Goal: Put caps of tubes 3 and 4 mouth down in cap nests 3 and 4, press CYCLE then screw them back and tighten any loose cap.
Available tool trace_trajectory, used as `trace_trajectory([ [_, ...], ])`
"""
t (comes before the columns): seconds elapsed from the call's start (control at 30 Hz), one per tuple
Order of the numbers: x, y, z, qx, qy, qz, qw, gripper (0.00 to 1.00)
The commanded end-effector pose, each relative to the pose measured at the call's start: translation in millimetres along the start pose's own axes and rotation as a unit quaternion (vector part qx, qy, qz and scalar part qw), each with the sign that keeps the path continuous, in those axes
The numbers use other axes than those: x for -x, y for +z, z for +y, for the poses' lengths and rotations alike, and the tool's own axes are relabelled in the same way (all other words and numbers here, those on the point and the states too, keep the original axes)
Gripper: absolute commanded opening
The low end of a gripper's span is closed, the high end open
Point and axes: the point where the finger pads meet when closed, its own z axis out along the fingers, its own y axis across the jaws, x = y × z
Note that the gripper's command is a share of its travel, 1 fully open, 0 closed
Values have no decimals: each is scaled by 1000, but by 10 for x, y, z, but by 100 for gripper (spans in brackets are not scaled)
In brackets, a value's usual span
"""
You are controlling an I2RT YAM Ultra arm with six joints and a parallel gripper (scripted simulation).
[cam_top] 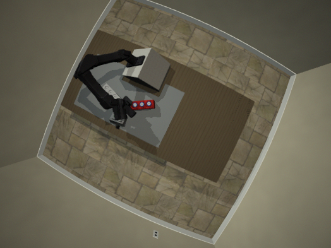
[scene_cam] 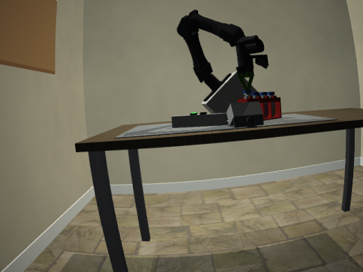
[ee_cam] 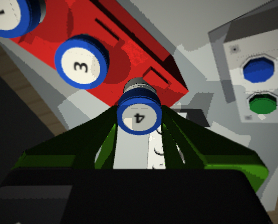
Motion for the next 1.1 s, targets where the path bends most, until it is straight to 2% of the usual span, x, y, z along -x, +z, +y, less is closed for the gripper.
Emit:
trace_trajectory([
  [0.0, 28, -32, -7, -5, 0, -5, 1000, 0],
  [1.0, 15, 49, -17, -5, 0, -5, 1000, 0],
  [1.03, 15, 49, -17, -5, 0, -5, 1000, 49],
  [1.07, 15, 49, -17, -5, 0, -5, 1000, 49],
])
